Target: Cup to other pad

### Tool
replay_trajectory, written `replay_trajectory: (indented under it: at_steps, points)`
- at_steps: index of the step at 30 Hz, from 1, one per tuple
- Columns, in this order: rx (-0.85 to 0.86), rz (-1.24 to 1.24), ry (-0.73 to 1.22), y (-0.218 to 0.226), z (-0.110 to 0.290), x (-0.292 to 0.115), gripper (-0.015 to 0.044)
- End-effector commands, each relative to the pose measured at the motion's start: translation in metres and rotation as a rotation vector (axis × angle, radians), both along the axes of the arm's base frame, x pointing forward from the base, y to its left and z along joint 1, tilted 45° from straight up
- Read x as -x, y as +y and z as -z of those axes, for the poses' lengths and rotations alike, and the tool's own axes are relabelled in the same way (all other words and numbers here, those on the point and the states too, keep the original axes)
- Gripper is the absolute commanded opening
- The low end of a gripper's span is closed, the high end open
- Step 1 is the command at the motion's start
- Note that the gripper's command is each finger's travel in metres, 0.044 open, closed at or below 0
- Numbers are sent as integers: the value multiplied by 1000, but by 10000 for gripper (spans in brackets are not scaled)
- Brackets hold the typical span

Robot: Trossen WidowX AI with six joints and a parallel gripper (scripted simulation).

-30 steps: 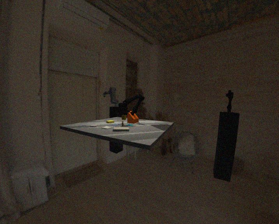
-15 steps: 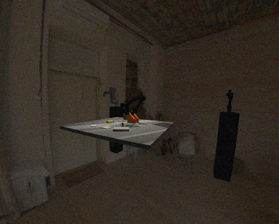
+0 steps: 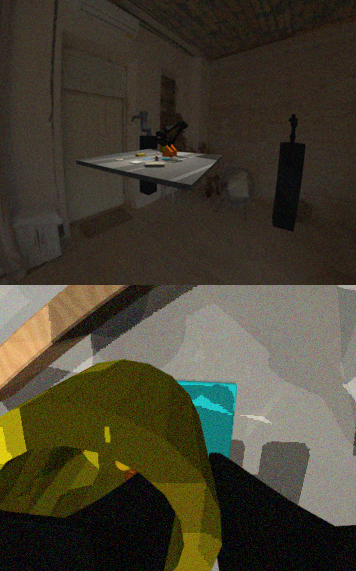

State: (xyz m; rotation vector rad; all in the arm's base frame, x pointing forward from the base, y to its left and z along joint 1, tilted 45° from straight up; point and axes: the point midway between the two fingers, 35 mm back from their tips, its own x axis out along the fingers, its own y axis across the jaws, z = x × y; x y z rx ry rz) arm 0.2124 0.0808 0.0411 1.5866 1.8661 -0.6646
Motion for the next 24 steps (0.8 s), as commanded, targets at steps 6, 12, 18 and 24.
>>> replay_trajectory:
  at_steps: [6,12,18,24]
  points:
    - [-5,4,5,8,-9,10,0]
    - [-5,4,5,12,-15,16,0]
    - [-6,4,6,17,-20,23,0]
    - [-6,4,6,20,-20,25,0]
